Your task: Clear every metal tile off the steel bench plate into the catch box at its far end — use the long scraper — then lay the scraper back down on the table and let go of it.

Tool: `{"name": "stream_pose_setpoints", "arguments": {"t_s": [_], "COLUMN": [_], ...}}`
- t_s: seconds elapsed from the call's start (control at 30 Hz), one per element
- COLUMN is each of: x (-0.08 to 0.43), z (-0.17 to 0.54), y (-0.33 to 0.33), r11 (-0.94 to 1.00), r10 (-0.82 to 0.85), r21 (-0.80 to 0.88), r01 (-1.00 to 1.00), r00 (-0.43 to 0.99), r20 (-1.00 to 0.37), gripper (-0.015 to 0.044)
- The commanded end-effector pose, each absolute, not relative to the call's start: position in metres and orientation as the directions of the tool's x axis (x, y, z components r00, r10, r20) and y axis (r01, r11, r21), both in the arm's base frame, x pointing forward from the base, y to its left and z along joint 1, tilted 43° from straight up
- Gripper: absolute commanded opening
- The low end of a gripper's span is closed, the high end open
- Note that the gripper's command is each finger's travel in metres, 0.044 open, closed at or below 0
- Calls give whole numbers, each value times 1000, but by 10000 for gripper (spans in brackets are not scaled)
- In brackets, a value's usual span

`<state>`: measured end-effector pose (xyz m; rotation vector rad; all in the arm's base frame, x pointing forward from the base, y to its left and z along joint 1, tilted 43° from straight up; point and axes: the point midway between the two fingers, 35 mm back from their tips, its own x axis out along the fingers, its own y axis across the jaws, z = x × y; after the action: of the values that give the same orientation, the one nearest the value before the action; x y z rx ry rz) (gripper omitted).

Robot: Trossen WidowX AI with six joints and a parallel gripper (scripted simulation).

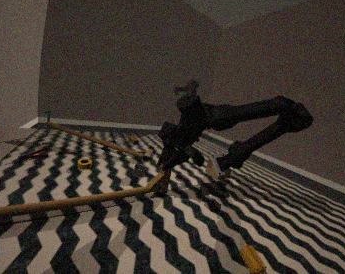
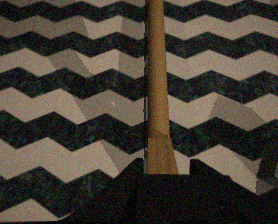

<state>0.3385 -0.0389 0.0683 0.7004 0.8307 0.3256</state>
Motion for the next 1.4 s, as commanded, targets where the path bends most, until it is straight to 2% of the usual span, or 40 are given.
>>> {"name": "stream_pose_setpoints", "arguments": {"t_s": [0.0, 0.63, 1.37], "x": [337, 334, 367], "z": [62, 50, 46], "y": [-46, -58, -66], "r11": [732, 732, 733], "r10": [512, 505, 497], "r21": [681, 681, 679], "r01": [17, 32, 41], "r00": [645, 644, 649], "r20": [-567, -574, -576], "gripper": [0, 0, 0]}}
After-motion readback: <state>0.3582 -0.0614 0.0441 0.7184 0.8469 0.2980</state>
